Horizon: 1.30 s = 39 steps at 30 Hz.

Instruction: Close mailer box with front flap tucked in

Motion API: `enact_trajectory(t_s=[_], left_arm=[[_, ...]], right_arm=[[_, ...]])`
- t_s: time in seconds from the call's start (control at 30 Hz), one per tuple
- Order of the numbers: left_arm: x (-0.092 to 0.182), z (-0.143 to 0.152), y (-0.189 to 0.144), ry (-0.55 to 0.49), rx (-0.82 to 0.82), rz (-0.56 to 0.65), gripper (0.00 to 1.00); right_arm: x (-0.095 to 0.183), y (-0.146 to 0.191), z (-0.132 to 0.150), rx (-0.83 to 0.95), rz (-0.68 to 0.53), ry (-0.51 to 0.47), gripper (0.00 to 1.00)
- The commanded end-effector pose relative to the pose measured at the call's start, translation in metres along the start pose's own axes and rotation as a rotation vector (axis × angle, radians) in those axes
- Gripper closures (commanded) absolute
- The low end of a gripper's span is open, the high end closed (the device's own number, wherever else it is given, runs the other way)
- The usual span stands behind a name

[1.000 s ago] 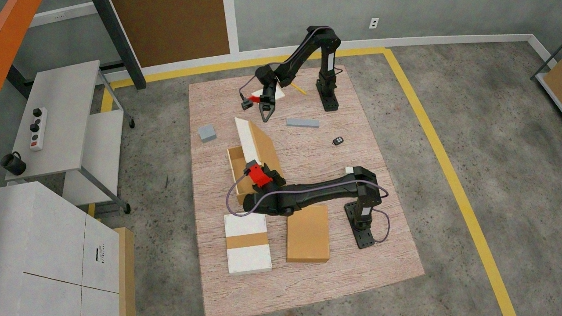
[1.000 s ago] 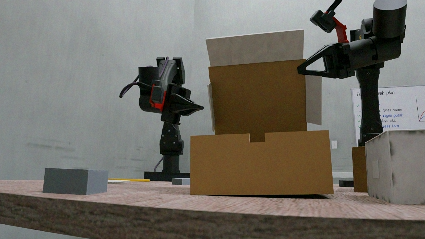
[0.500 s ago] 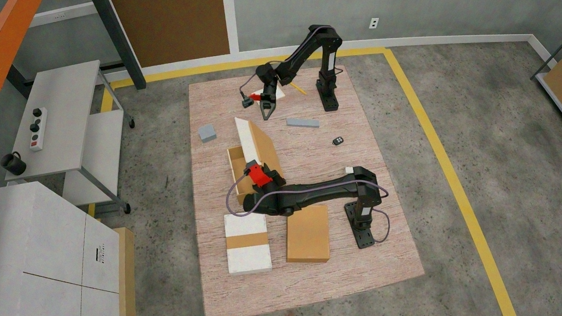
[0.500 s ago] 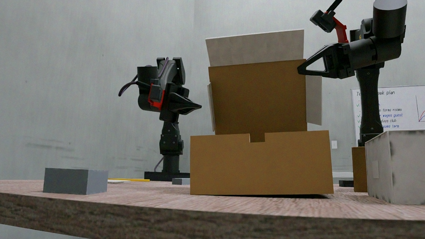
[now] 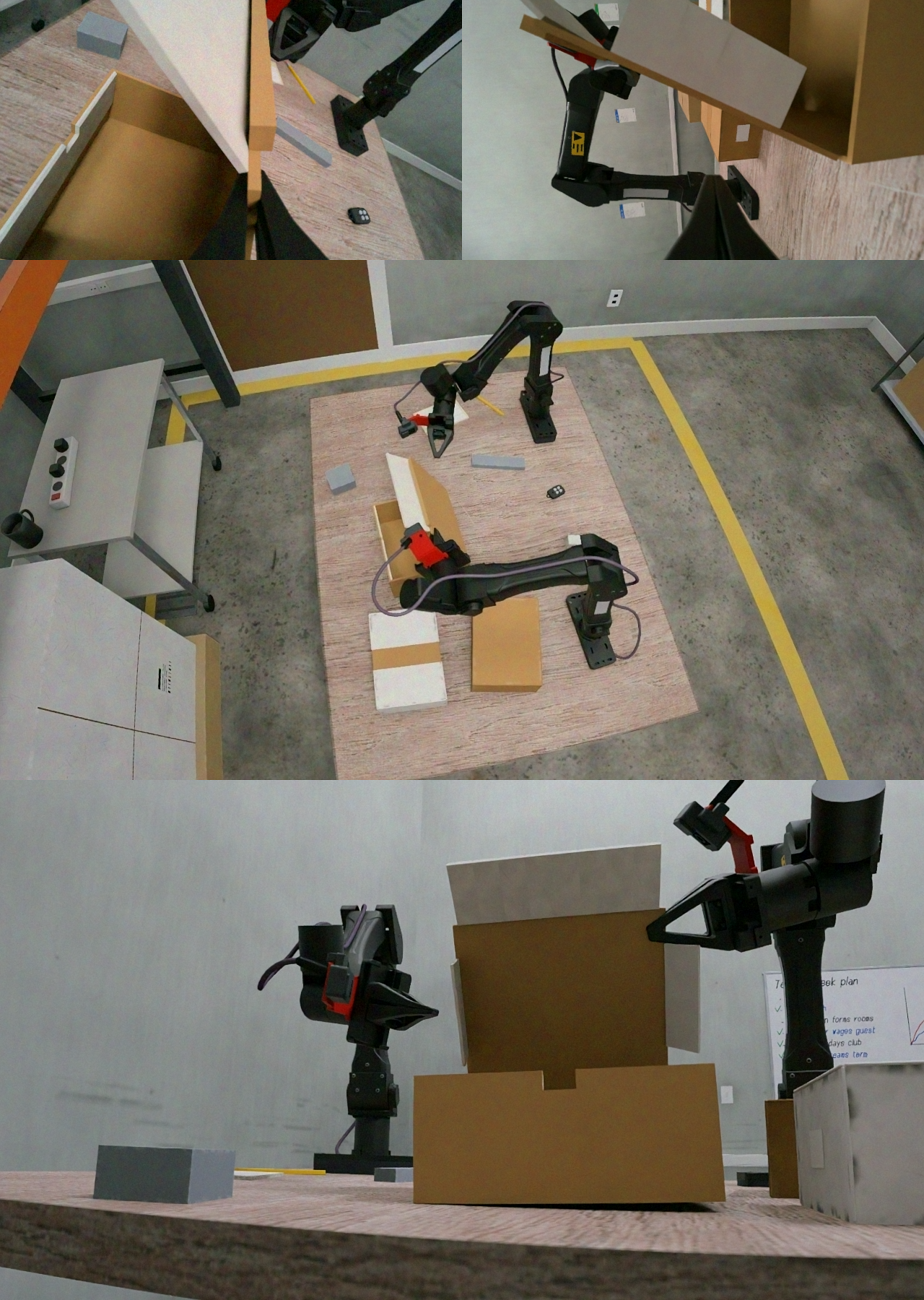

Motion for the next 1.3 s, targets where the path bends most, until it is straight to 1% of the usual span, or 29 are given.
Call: enact_trajectory(t_s=[0.0, 0.07, 0.2, 0.23, 0.43, 0.47, 0.5, 0.7, 0.8, 0.83, 1.0, 1.03, 1.07, 1.27], left_arm=[[-0.004, -0.001, -0.007, 0.02, -0.02, -0.004, 0.99], [-0.004, 0.0, -0.007, 0.02, -0.017, -0.004, 0.99], [-0.004, 0.0, -0.007, 0.021, -0.014, -0.005, 0.99], [-0.003, 0.0, -0.006, 0.02, -0.012, -0.007, 0.99], [-0.004, 0.001, -0.007, 0.022, -0.008, -0.006, 0.99], [-0.004, 0.001, -0.007, 0.022, -0.008, -0.006, 0.99], [-0.004, 0.001, -0.007, 0.022, -0.008, -0.006, 0.99], [-0.004, 0.001, -0.007, 0.022, -0.008, -0.006, 0.99], [-0.004, 0.001, -0.007, 0.022, -0.008, -0.006, 0.99], [-0.004, 0.001, -0.007, 0.022, -0.008, -0.006, 0.99], [-0.004, 0.001, -0.007, 0.022, -0.008, -0.006, 0.99], [-0.004, 0.001, -0.007, 0.022, -0.008, -0.006, 0.99], [-0.004, 0.001, -0.007, 0.022, -0.008, -0.006, 0.99], [-0.004, 0.001, -0.007, 0.022, -0.008, -0.006, 0.99]], right_arm=[[0.001, -0.001, -0.004, 0.015, -0.006, 0.004, 0.99], [0.0, 0.0, 0.0, 0.023, -0.008, 0.012, 0.99], [-0.002, 0.001, -0.001, 0.026, -0.009, 0.015, 0.99], [0.001, 0.006, 0.001, 0.035, -0.014, 0.009, 0.99], [0.002, 0.0, -0.001, 0.019, -0.007, 0.003, 0.99], [-0.005, 0.002, -0.008, 0.015, 0.006, -0.01, 0.99], [-0.007, 0.003, -0.007, 0.016, 0.014, -0.007, 0.99], [-0.014, 0.0, -0.019, -0.004, 0.093, -0.04, 0.99], [-0.014, 0.005, -0.021, 0.004, 0.103, -0.049, 0.99], [-0.018, -0.001, -0.024, -0.013, 0.13, -0.044, 0.99], [-0.027, -0.002, -0.038, -0.024, 0.262, -0.074, 0.99], [-0.026, 0.0, -0.035, -0.029, 0.223, -0.056, 0.99], [-0.028, 0.007, -0.038, -0.004, 0.203, -0.061, 0.99], [-0.034, 0.002, -0.047, -0.016, 0.321, -0.076, 0.99]])
Point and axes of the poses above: on each arm, the point where the finger pads meet when closed, its own x axis back along the fingers, its own y axis across the jaws, z = x × y, the point moved 6 cm from there along x, back along the fingers, and after that the axes turned 10 degrees about -x, right-handed, at the moved point
